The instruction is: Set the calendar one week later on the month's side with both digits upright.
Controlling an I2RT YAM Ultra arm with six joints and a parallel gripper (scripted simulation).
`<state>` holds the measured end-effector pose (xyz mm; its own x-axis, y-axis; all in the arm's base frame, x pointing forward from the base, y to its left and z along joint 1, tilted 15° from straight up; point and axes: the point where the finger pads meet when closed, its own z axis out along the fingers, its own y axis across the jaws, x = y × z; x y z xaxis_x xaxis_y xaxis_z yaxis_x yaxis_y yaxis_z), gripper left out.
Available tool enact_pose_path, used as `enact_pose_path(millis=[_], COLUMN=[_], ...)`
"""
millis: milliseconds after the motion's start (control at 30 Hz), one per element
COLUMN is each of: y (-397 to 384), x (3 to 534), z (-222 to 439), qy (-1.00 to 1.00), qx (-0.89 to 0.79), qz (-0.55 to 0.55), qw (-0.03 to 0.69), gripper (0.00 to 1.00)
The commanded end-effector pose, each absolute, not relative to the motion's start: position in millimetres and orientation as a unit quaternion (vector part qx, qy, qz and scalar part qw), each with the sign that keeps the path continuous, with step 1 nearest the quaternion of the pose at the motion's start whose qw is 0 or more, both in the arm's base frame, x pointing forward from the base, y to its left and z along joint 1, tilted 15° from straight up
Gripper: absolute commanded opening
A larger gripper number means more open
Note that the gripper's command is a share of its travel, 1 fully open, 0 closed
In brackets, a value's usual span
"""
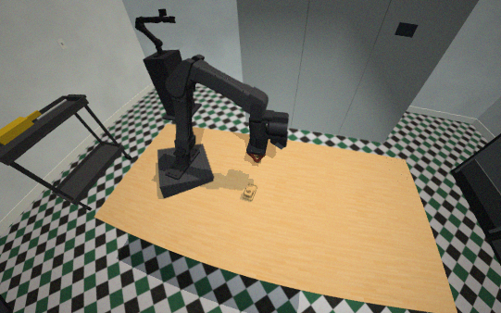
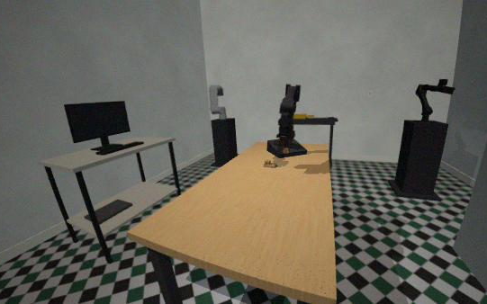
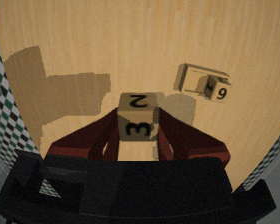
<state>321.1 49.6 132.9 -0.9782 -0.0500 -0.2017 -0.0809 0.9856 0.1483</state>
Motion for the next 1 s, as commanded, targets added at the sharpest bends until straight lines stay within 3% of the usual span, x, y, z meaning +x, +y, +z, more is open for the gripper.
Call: enact_pose_path(millis=[0, 967], y=[51.7, 55.7], x=[323.4, 327.3], z=[137.9, 119.7], qy=[0.991, 0.990], qx=[0.032, 0.039], qz=[0.085, 0.086], qw=[0.103, 0.102], gripper=[0.26, 0.26])
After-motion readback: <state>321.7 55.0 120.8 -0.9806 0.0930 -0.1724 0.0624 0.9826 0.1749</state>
